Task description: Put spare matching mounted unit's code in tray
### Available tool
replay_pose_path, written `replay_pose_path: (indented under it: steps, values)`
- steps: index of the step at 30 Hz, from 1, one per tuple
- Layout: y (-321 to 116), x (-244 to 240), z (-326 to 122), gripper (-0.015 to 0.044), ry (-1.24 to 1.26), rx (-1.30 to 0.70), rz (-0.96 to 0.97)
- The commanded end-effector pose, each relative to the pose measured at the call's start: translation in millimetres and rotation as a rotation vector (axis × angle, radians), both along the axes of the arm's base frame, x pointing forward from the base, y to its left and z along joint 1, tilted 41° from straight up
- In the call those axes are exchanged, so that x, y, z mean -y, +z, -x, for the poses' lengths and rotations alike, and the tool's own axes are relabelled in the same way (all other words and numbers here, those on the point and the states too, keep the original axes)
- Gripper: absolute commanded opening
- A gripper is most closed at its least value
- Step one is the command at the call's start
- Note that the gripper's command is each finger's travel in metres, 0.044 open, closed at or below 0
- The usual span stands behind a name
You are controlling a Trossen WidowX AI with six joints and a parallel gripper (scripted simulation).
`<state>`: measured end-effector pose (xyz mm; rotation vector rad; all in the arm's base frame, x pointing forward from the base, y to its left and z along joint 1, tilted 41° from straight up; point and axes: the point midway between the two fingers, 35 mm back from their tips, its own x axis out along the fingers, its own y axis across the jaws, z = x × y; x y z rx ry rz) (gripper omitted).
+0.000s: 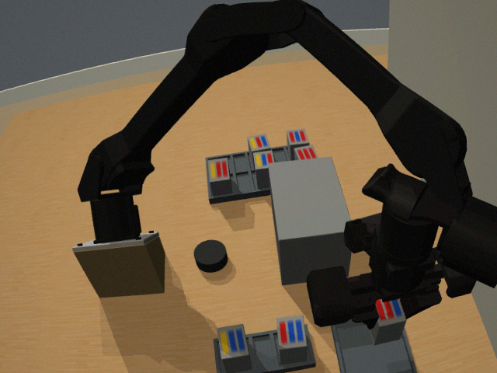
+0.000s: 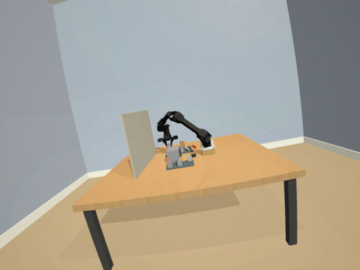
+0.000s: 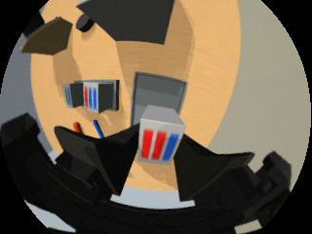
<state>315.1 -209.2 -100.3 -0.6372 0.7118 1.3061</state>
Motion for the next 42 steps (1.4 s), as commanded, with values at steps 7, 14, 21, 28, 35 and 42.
replay_pose_path:
  steps: [7,14,21,28,35,42]
  values:
    - [-6,-6,0,0.0,-0.006,-0.003,-0.005]
    - [-11,-10,0,0.0,-0.006,-0.003,-0.005]
    - [-15,-14,-1,0.0,-0.006,-0.003,-0.006]
    - [-19,-18,-1,0.0,-0.006,-0.003,-0.006]
    - [-23,-23,-1,0.0,-0.005,-0.003,-0.007]
    - [-27,-27,0,0.0,-0.005,-0.002,-0.007]
